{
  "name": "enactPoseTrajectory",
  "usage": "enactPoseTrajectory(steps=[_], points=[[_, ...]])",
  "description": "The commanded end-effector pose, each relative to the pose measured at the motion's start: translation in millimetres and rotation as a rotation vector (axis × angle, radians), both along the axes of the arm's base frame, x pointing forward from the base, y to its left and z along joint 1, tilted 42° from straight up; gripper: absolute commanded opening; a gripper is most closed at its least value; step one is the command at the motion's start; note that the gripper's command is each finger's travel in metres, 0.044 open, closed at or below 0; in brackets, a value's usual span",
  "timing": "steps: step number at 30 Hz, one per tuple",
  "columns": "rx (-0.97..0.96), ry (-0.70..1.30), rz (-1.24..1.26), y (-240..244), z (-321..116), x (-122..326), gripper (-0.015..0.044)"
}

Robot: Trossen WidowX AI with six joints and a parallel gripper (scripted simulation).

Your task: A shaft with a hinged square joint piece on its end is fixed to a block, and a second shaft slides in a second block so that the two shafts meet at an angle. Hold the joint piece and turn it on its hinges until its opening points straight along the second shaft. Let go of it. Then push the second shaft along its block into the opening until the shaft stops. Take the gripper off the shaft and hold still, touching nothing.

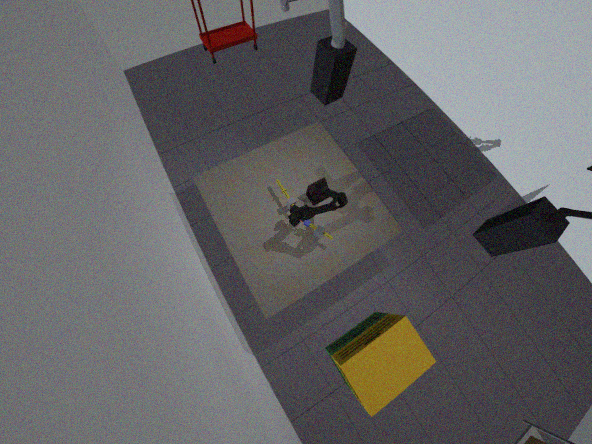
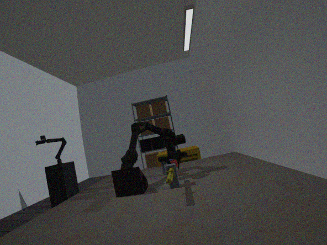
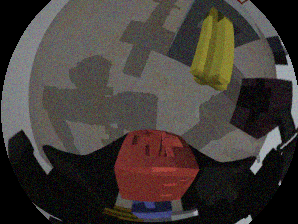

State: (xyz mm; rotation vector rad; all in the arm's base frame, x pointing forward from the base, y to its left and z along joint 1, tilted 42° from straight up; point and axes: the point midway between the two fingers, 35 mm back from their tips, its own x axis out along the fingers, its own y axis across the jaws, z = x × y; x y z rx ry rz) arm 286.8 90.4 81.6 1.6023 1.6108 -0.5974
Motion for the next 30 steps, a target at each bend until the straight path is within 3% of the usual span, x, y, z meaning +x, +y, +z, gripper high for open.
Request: enactPoseTrajectory(steps=[1,12,30], points=[[-0.001,0.047,-0.054,-0.4,-0.3,-2.6,0.0],[-0.002,0.174,-0.189,-0.6,-0.7,-9.3,0.0],[-0.002,0.176,-0.191,-0.6,-0.7,-9.2,0.0]])
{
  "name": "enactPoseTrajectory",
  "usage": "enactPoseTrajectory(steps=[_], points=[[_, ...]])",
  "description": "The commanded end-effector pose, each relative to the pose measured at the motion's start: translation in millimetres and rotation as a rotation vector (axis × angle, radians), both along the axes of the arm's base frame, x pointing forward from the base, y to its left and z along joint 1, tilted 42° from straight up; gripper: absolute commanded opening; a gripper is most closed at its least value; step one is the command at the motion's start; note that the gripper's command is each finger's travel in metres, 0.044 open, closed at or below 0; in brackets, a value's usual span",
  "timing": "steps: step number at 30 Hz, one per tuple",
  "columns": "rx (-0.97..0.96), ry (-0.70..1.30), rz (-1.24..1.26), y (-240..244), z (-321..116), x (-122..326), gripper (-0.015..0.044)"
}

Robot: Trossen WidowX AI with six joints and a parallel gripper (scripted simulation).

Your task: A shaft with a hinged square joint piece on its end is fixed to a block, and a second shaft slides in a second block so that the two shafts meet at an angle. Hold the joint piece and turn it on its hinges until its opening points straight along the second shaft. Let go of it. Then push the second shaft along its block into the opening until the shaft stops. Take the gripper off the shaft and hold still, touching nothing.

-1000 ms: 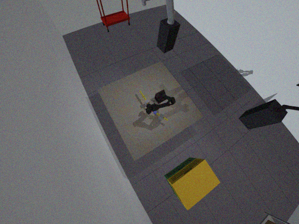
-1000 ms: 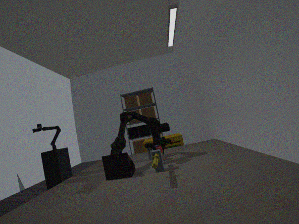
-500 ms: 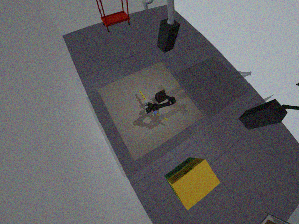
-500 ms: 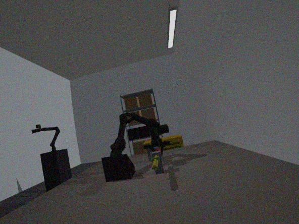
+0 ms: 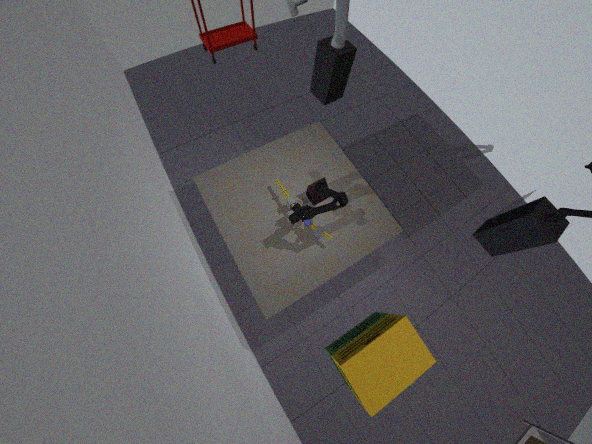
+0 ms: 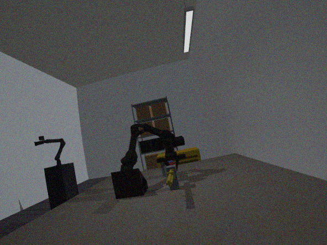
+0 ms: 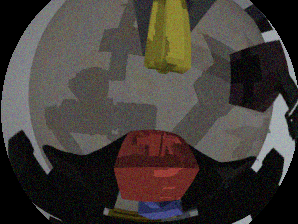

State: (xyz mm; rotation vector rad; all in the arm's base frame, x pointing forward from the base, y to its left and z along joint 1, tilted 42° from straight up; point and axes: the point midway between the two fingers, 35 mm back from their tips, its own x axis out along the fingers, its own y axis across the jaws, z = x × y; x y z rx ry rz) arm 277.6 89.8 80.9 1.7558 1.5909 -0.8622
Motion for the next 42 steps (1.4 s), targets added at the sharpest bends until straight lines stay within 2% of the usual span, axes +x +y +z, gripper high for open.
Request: enactPoseTrajectory(steps=[1,4,9,12,23,35,42], points=[[0.0,-0.001,0.001,0,0,0,0.0],[0.0,-0.001,0.001,0,0,0,0.0],[0.0,-0.001,0.001,0,0,0,0.0131],[0.0,-0.001,0.001,0,0,0,0.0147],[0.0,-0.001,0.001,0,0,0,0.0436],[0.0,-0.001,0.001,0,0,0,0.044],[0.049,-0.018,-0.004,-18,22,-3,0.044]])
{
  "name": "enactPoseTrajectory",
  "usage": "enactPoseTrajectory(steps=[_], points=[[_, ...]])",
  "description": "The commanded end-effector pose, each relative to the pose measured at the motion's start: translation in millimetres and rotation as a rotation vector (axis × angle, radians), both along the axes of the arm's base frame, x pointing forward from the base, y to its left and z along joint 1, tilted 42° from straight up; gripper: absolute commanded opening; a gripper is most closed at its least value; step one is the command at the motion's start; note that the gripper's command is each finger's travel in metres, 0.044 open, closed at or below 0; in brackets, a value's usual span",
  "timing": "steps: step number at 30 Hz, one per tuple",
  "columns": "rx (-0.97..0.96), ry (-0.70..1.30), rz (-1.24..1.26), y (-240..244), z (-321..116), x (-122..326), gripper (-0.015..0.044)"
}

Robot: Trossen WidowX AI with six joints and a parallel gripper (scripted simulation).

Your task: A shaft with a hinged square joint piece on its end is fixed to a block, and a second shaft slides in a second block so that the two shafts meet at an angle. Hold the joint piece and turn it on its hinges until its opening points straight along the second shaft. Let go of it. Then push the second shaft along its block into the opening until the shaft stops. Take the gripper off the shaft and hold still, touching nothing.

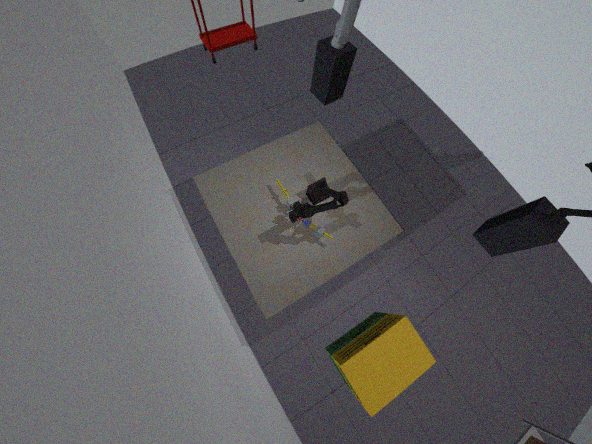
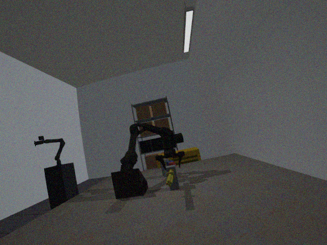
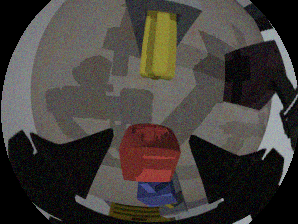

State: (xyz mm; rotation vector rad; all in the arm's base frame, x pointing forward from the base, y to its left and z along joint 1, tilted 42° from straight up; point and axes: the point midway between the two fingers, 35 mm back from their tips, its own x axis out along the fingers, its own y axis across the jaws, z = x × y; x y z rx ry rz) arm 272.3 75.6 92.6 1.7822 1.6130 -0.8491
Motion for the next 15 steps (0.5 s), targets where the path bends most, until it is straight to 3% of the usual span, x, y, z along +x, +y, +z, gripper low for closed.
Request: enactPoseTrajectory(steps=[1,6,15], points=[[0.016,-0.024,0.001,-3,10,2,0.044],[0.014,-0.039,0.018,-5,11,3,0.044],[-0.013,-0.239,0.246,-27,31,5,0.044]])
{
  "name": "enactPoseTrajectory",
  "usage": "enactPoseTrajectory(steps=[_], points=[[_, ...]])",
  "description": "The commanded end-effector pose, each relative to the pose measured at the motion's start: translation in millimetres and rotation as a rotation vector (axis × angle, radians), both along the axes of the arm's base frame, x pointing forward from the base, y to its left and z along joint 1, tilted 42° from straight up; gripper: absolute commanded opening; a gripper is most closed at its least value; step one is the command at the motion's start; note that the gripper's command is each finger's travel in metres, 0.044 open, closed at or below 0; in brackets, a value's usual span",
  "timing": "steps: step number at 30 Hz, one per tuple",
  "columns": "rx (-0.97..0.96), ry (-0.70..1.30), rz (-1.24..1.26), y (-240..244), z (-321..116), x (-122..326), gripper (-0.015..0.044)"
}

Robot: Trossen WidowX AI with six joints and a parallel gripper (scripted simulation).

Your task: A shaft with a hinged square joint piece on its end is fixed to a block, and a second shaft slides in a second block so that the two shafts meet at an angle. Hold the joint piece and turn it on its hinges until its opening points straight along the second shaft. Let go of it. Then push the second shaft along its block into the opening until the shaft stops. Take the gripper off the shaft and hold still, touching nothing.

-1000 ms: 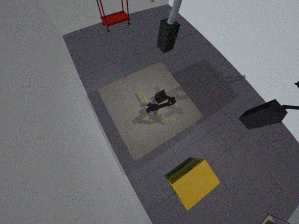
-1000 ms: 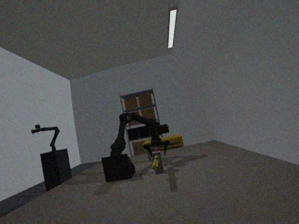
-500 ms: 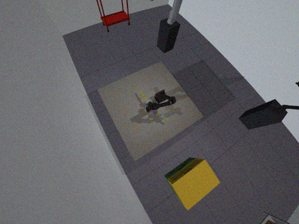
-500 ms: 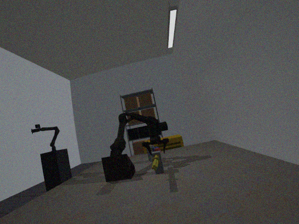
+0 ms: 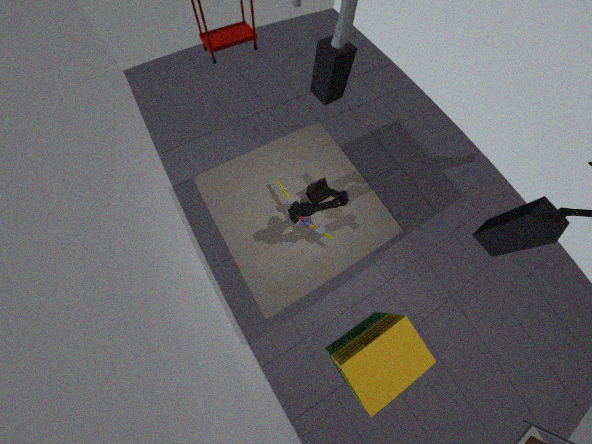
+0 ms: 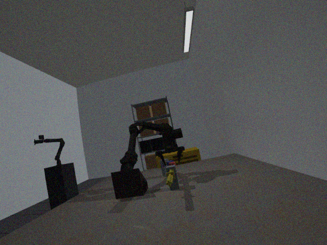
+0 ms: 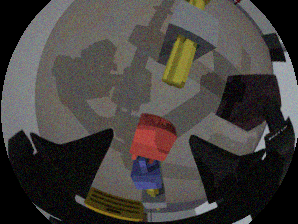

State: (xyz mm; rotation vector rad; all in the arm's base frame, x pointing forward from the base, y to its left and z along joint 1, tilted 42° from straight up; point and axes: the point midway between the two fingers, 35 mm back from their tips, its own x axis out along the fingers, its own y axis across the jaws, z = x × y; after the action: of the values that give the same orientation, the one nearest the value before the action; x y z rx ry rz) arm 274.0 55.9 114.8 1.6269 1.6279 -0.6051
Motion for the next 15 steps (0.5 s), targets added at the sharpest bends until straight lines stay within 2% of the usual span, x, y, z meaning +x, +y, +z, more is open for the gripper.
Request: enactPoseTrajectory(steps=[1,15], points=[[-0.008,-0.093,0.091,-10,11,3,0.044],[-0.054,-0.412,0.449,-43,44,-1,0.044]])
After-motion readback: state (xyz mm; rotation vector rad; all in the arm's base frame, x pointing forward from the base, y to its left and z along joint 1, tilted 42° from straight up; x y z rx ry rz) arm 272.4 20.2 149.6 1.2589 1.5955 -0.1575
